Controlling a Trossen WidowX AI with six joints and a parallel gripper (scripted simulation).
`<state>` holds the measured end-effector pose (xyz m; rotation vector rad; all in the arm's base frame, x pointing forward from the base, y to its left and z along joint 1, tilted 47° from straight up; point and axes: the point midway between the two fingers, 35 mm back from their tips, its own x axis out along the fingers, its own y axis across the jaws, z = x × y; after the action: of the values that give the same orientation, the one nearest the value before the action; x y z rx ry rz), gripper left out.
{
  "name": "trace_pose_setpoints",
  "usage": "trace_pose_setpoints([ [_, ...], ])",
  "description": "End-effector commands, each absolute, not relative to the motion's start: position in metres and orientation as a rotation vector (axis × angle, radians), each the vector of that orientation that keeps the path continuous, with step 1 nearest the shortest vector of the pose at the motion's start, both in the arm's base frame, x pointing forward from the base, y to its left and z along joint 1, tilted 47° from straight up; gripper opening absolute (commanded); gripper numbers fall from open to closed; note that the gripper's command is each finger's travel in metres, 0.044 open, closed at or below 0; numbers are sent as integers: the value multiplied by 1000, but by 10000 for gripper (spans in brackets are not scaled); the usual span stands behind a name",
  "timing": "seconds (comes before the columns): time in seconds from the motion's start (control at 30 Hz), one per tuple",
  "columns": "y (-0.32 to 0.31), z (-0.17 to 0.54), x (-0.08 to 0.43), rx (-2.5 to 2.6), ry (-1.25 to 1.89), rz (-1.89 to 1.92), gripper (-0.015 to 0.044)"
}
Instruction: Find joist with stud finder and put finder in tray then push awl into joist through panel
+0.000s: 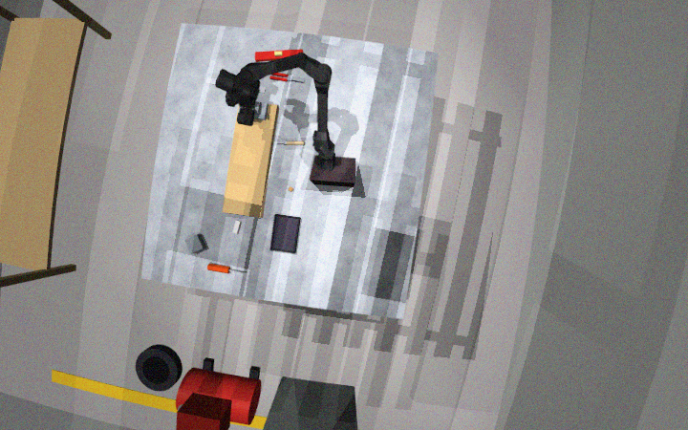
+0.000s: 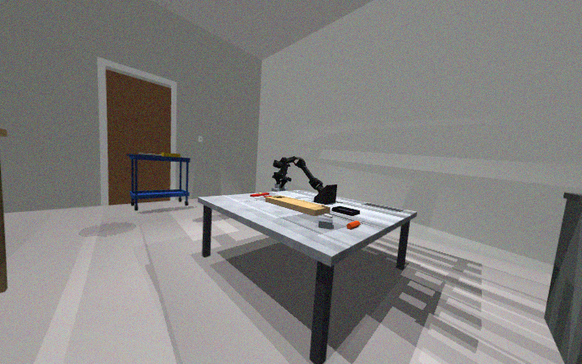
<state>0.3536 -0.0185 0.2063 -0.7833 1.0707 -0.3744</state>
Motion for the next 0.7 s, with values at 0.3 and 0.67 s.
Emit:
trace_pose_setpoints([
  [0.3, -32, 193, 358, -784, 1067, -368, 0],
  [0.67, -43, 183, 360, -786, 1065, -369, 0],
])
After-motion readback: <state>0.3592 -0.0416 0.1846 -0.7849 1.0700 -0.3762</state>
